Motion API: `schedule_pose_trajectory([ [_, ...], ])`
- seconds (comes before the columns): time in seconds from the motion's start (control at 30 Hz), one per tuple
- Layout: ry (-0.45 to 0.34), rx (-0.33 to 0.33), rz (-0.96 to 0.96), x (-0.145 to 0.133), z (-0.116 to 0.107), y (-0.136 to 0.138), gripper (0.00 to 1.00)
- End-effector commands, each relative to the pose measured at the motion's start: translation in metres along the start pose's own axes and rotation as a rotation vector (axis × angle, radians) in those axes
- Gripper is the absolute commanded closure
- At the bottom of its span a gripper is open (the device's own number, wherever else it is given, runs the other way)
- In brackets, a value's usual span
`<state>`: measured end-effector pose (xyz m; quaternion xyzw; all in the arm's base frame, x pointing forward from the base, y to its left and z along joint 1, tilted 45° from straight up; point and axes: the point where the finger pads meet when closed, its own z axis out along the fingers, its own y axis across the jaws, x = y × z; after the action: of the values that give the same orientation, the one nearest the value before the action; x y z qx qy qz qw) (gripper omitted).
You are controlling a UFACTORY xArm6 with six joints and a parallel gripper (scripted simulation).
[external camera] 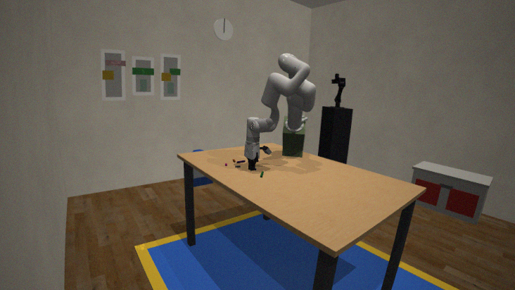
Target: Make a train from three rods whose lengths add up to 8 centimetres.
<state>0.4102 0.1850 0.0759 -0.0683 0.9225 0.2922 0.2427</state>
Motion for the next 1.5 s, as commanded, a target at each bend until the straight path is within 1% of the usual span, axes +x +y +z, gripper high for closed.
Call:
schedule_pose_trajectory([
  [0.0, -0.002, 0.000, 0.000, -0.0008, 0.0012, 0.0000, 0.96],
  [1.37, -0.002, 0.000, 0.000, -0.0008, 0.0031, 0.0000, 0.96],
  [1.4, -0.002, 0.000, 0.000, -0.0008, 0.0031, 0.0000, 0.92],
  [1.47, -0.002, 0.000, 0.000, -0.0008, 0.0031, 0.0000, 0.92],
])
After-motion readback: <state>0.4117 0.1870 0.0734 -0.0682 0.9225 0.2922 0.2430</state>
